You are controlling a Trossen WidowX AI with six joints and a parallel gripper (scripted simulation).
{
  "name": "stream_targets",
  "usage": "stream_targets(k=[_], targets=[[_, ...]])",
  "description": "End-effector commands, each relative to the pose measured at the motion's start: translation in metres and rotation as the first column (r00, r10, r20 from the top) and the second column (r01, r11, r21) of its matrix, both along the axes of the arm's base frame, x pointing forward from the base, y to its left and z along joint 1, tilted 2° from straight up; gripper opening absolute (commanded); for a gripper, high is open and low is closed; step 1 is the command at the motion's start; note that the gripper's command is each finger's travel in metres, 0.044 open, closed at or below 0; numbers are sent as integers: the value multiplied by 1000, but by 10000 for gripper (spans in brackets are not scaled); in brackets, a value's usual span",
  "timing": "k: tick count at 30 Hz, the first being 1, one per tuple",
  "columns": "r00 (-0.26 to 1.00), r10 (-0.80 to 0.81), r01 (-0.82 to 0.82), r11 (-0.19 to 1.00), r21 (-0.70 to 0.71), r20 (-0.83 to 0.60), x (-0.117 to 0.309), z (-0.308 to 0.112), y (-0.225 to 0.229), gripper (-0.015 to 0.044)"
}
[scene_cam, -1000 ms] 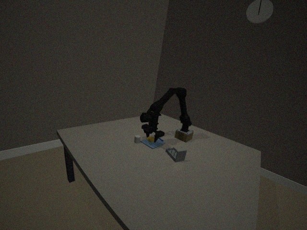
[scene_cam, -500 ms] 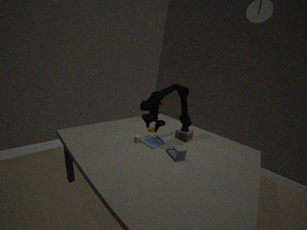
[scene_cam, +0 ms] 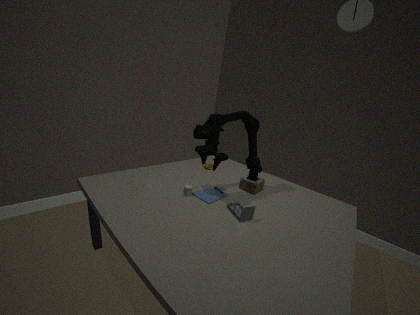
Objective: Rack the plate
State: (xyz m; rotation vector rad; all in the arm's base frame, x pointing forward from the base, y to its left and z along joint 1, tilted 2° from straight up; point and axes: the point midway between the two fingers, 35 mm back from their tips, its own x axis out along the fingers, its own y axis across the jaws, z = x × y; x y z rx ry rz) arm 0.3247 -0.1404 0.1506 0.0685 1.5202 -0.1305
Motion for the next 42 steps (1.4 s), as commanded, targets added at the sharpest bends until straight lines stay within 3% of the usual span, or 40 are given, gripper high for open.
stream_targets(k=[1,15,22,42], targets=[[1000,-6,6,1000,0,5,-1,6,3,0],[913,-409,408,912,34,8,-52,-3,135,0],[912,-410,409,911,48,11,-50,-6,137,0],[936,-301,219,904,367,183,26,-77,144,0]])
